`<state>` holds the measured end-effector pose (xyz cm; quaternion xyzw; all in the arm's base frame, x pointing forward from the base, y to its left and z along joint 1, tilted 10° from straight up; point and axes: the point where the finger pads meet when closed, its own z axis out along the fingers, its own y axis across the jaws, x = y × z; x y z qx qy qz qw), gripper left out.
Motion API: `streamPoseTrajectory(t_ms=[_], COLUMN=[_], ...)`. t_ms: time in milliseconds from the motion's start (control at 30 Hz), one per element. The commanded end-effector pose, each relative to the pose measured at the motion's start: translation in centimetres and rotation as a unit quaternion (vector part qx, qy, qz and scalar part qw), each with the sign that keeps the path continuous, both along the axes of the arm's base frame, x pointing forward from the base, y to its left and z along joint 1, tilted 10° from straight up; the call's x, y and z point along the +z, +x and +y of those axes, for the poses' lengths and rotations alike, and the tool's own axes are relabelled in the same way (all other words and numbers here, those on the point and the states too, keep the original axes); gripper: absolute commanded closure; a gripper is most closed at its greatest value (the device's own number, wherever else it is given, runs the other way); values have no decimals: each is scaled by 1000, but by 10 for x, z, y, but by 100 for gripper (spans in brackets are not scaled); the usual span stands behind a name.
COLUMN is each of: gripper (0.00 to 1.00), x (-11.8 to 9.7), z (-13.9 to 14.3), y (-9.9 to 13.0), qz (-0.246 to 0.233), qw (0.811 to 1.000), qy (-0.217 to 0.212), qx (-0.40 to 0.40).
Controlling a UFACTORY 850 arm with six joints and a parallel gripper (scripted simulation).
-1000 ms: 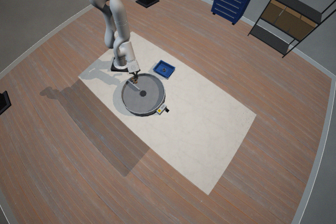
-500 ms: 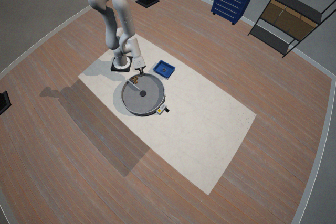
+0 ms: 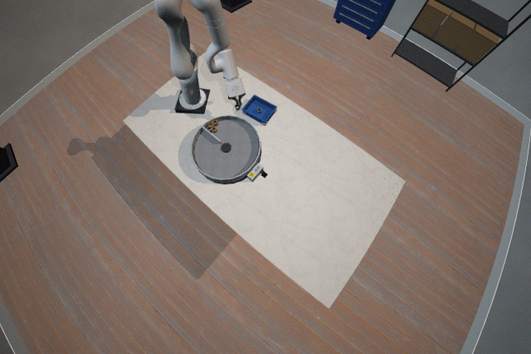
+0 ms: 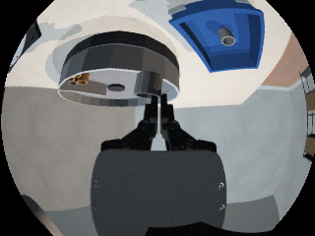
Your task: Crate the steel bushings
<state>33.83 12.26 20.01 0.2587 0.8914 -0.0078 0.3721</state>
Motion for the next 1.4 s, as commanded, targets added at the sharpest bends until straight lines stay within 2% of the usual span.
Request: streamPoseTrajectory(t_ms=[0,233,467,1133,1233,1367], gripper=[100,100,100,100,100,100], x=[6,12,14,14,9,-11], z=[41,96,116,120,121,123], y=[6,10,11,12,12,15], qz=[2,2,2,2,2,2], qw=[1000,1000,1000,1000,1000,1000], qy=[-8,-8,-8,-8,-8,-8], qx=[-8,-8,-8,-8,-8,-8])
